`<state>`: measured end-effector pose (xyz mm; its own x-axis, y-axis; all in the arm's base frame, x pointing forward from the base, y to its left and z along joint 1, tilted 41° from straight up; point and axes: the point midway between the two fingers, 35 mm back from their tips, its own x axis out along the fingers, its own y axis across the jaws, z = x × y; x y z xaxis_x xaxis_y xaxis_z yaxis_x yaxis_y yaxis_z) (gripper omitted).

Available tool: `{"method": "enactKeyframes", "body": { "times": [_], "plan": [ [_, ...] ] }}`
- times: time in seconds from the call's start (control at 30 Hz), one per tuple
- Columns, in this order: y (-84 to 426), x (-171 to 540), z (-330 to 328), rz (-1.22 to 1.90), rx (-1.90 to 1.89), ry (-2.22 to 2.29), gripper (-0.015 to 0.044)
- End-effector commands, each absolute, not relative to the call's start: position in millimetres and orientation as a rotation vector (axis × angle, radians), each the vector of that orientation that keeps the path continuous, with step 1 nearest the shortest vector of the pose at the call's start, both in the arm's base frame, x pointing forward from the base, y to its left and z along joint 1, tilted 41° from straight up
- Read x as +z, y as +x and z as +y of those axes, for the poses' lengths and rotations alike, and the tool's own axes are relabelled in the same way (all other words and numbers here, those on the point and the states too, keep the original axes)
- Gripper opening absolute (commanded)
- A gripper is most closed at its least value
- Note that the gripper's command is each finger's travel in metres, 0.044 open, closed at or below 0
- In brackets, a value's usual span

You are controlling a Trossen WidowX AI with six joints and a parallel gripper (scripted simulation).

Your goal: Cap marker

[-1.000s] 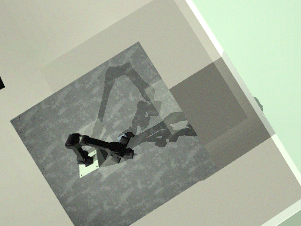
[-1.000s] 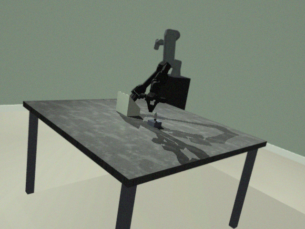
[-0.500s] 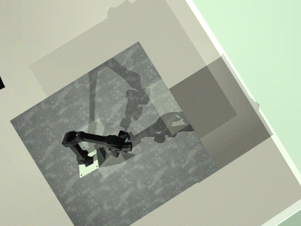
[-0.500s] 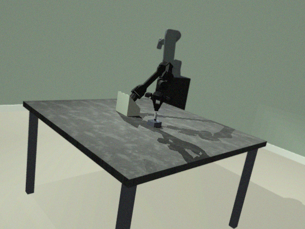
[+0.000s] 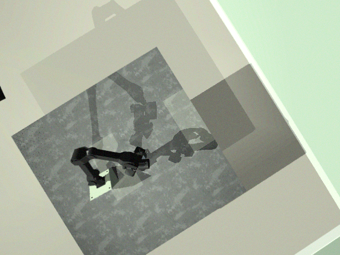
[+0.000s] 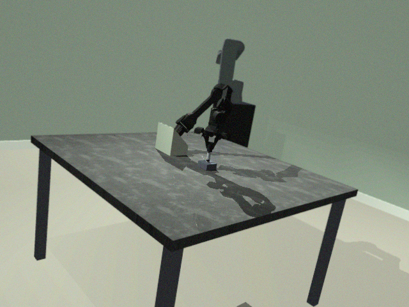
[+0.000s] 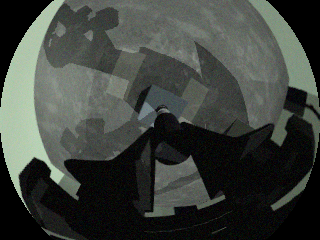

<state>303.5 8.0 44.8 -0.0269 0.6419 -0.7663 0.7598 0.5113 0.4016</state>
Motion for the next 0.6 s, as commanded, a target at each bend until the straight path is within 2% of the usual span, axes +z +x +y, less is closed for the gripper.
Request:
{"method": "enactKeyframes", "body": {
  "times": [0.0,0.57],
  "plan": [
    [302.4,38.8,14.3,1.735,-0.142,1.196,0.0],
    [300.8,18.9,31.9,1.735,-0.14,1.197,0.0]
  ]
}}
